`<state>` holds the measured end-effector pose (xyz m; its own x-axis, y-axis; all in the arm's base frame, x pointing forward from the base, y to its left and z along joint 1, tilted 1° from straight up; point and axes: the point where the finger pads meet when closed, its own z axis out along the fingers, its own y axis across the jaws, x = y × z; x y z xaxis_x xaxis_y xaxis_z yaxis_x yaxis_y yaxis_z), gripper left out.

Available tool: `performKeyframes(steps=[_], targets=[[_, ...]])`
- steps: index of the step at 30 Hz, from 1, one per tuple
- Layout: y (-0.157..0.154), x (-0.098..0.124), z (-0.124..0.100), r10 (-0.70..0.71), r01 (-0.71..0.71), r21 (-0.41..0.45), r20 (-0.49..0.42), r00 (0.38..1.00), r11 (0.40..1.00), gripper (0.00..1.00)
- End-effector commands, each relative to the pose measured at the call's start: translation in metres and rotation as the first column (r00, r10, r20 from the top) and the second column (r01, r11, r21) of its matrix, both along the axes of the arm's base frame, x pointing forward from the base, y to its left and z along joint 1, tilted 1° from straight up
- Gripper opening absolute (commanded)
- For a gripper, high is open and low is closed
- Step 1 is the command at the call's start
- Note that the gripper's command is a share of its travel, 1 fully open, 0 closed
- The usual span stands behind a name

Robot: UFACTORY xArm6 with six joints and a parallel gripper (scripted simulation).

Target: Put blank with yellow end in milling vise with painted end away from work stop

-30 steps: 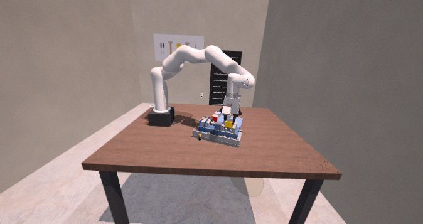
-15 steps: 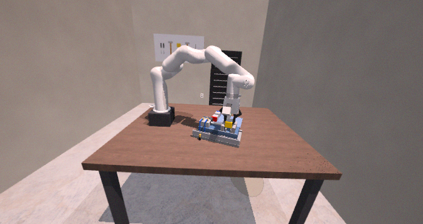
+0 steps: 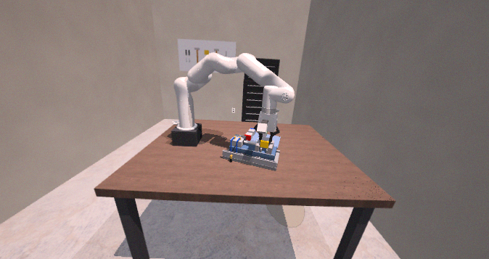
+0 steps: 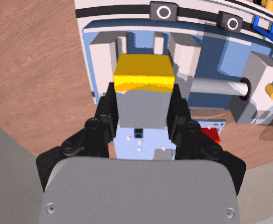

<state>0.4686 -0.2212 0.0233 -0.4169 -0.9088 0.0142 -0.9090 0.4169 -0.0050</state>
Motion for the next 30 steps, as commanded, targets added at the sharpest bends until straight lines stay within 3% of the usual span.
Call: performKeyframes(steps=[1,30], targets=[[0.0002,0.002,0.0018,0.0,0.0,-0.002,0.004,1.0,1.0,0.0],[0.003,0.0053,0.0015,0.0,0.0,-0.002,0.004,1.0,1.0,0.0]])
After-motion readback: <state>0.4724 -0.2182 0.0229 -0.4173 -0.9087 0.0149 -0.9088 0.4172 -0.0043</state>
